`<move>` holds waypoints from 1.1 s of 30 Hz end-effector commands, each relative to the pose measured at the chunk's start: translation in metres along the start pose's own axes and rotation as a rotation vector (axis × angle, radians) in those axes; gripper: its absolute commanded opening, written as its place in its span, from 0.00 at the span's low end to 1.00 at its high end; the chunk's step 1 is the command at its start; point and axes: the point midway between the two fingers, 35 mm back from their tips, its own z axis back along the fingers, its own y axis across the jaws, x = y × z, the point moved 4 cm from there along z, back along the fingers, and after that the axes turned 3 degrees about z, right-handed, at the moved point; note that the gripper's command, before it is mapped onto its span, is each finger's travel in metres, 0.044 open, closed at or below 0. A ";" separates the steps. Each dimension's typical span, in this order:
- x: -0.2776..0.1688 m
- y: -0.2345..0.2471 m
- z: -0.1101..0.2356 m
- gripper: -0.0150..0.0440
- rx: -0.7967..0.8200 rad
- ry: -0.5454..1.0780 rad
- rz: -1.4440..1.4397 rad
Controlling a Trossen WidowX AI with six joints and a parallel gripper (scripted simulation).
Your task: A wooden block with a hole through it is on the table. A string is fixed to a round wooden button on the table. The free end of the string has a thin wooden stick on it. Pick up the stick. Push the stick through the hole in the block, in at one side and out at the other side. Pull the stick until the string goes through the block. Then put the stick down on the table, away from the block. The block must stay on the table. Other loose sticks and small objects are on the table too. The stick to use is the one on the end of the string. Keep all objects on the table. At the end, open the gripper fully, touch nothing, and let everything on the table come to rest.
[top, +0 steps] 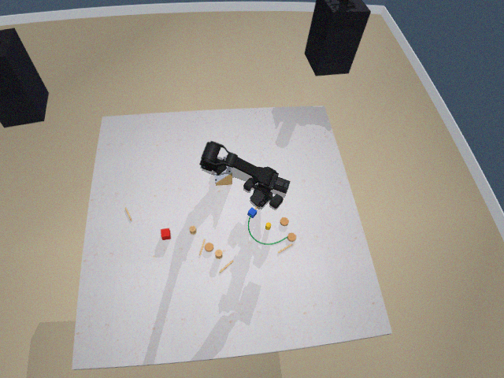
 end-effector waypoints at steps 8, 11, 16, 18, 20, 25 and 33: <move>-0.014 0.001 0.000 0.25 0.003 0.004 0.004; -0.017 0.001 0.000 0.25 0.004 0.004 0.004; -0.023 0.001 0.001 0.25 0.006 0.004 0.005; -0.026 0.001 0.001 0.25 0.007 0.004 0.006; -0.028 0.001 0.001 0.25 0.008 0.004 0.007; -0.034 0.001 0.002 0.25 0.010 0.004 0.011; -0.043 0.000 0.003 0.25 0.013 0.004 0.022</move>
